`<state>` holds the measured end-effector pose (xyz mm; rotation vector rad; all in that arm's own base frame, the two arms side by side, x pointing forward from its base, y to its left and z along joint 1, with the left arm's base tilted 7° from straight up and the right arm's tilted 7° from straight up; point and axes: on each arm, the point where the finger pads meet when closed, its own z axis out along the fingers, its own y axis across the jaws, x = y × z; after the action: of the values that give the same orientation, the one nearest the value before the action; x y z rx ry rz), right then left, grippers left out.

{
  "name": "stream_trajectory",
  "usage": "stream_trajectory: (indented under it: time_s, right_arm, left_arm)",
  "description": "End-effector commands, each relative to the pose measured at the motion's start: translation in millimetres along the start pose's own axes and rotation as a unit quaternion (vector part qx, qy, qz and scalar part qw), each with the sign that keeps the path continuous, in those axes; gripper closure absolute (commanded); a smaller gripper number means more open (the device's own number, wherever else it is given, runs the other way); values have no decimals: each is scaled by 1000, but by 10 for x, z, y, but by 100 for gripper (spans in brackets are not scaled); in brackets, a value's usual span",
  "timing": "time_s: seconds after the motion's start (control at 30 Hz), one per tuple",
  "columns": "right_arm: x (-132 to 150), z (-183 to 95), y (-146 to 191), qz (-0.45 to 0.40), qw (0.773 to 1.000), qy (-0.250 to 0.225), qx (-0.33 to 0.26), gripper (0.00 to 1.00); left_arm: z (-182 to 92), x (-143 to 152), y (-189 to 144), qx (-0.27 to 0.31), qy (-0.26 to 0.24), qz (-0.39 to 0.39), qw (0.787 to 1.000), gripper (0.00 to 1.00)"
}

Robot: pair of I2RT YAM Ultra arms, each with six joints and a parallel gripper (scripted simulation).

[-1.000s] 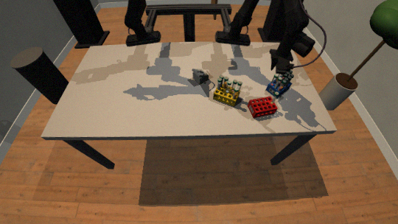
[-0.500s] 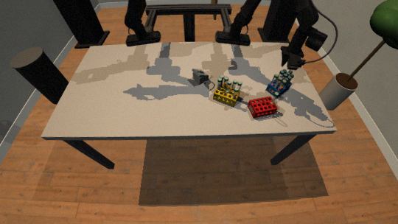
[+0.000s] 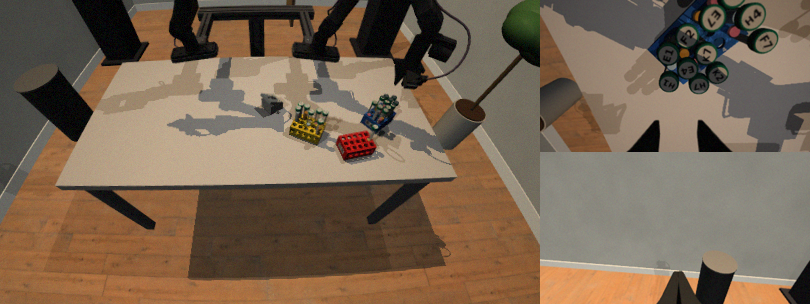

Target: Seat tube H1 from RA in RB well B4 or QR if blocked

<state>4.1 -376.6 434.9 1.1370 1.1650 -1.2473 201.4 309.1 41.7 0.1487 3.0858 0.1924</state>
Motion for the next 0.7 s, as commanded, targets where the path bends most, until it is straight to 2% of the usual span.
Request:
stream_trajectory:
  time_s: [0.0, 0.2, 0.23, 0.3, 0.43, 0.67]
  right_arm:
    - [-207, -112, -75, 6, 1000, -14, 11, 100]
    - [-207, -112, -75, 6, 1000, -14, 11, 100]
    - [-207, -112, -75, 6, 1000, -14, 11, 100]
    - [-207, -112, -75, 6, 1000, -14, 11, 100]
    - [-207, -112, -75, 6, 1000, -14, 11, 100]
    - [-207, -112, -75, 6, 1000, -14, 11, 100]
  left_arm:
    - [-91, -30, 102, 6, -15, 22, 1000, 70]
    - [-105, 77, 264, 4, -16, 22, 1000, 70]
    - [-220, 62, 289, -11, -22, 22, 999, 70]
    - [-222, -16, 238, -10, -23, 32, 999, 70]
    - [-131, 23, 89, 7, -16, 31, 999, 70]
    - [-114, 49, 63, 10, -14, 24, 1000, 70]
